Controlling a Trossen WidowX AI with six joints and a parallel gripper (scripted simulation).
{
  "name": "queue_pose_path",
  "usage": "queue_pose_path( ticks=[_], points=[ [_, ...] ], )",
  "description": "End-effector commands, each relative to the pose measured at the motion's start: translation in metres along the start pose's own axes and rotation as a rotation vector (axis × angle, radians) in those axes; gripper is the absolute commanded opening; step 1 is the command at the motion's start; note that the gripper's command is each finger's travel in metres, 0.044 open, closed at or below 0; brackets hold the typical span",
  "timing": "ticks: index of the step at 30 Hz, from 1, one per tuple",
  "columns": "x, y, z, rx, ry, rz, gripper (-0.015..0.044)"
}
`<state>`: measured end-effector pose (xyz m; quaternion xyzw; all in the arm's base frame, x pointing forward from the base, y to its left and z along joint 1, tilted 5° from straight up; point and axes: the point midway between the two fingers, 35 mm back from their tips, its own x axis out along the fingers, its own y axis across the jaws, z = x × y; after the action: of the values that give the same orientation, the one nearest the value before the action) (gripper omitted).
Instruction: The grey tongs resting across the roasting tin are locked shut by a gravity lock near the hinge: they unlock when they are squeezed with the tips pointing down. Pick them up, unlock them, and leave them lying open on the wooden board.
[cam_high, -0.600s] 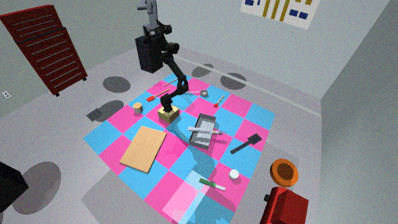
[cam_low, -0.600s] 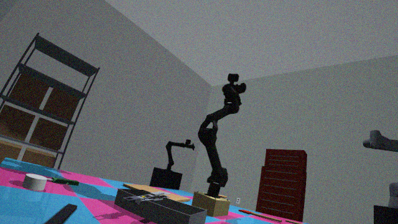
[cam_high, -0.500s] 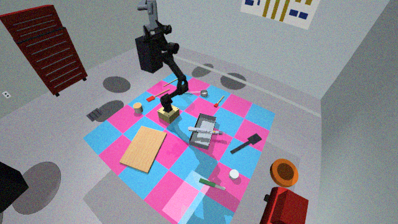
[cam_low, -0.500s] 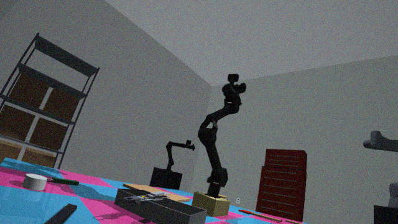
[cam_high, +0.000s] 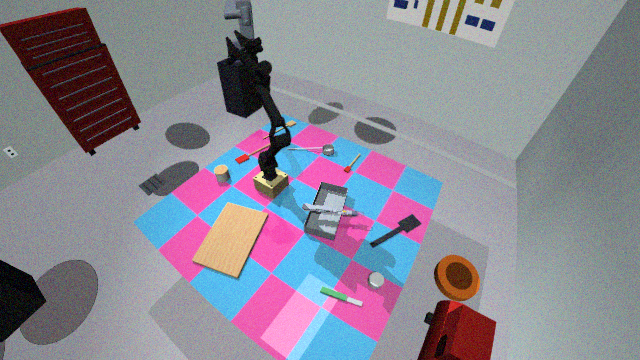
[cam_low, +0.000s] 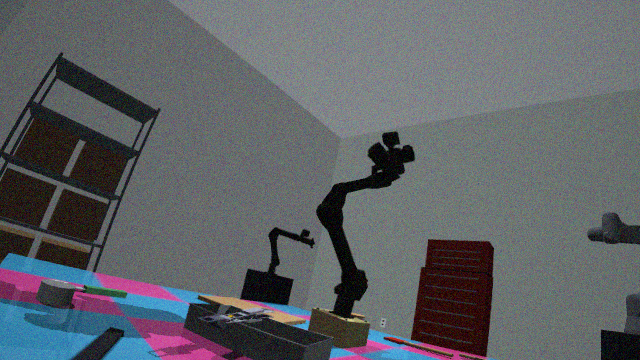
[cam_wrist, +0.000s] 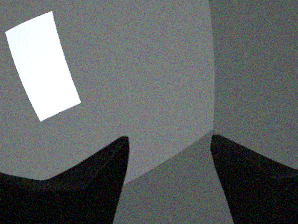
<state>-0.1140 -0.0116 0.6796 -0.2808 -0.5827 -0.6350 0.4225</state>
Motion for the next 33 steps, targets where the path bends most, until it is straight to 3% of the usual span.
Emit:
queue_pose_path(
  ticks=[1,8,18,26,33],
  points=[
    [-0.001,-0.025,0.034,-0.118,-0.121,-0.077,0.0260],
    [-0.018,-0.058,0.104,-0.349,-0.335,-0.218,0.0260],
    [-0.077,-0.078,0.206,-0.674,-0.633,-0.470,0.0260],
    [-0.137,-0.068,0.269,-0.862,-0.846,-0.654,0.0260],
    [-0.218,-0.042,0.320,-1.010,-1.083,-0.872,0.0260]
  ],
)
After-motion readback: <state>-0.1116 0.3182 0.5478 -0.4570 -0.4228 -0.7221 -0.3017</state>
